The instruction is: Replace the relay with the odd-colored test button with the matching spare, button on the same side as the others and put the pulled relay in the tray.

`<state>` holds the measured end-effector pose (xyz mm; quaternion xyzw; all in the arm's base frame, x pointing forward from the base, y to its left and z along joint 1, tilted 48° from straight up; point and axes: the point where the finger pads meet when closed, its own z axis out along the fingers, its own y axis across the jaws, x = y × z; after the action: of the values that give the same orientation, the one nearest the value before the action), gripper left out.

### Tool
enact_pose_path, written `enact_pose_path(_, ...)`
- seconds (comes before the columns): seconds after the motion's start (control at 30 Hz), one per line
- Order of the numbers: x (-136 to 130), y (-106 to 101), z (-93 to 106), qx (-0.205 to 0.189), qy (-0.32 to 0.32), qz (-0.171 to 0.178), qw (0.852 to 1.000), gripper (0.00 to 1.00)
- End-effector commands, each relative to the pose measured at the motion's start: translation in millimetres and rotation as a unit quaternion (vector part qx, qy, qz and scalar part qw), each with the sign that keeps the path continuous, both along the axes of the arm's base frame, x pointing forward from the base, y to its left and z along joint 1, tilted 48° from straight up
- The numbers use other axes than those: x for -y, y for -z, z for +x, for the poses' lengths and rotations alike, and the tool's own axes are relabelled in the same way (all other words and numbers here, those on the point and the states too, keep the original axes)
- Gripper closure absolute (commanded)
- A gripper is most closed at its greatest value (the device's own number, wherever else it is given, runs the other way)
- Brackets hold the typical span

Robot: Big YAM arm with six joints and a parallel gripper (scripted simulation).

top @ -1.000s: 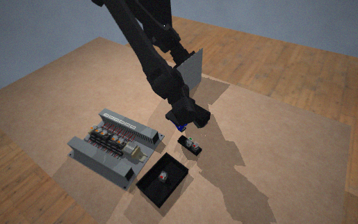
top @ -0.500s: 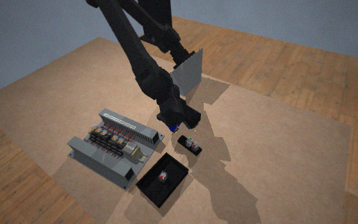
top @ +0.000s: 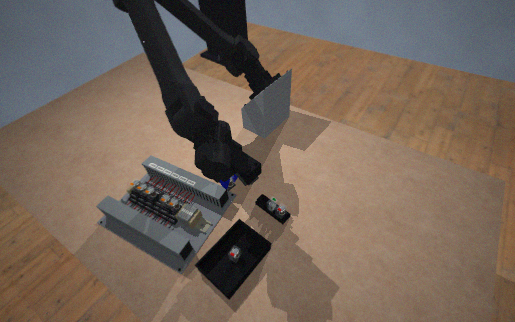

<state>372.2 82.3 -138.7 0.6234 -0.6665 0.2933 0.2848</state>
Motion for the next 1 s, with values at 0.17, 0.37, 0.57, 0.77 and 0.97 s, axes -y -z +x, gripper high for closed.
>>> enact_pose_path(0.17,15,-43,48.8,0.013,-0.005,0.011,1.0,1.0)
enact_pose_path(0.37,28,-59,65.7,0.014,-0.005,0.011,1.0,1.0)
enact_pose_path(0.57,49,-84,89.6,0.016,-0.005,0.01,1.0,1.0)
enact_pose_path(0.77,69,-108,111.5,0.017,-0.005,0.009,1.0,1.0)
enact_pose_path(0.97,77,-122,124.2,0.016,-0.008,0.008,1.0,1.0)
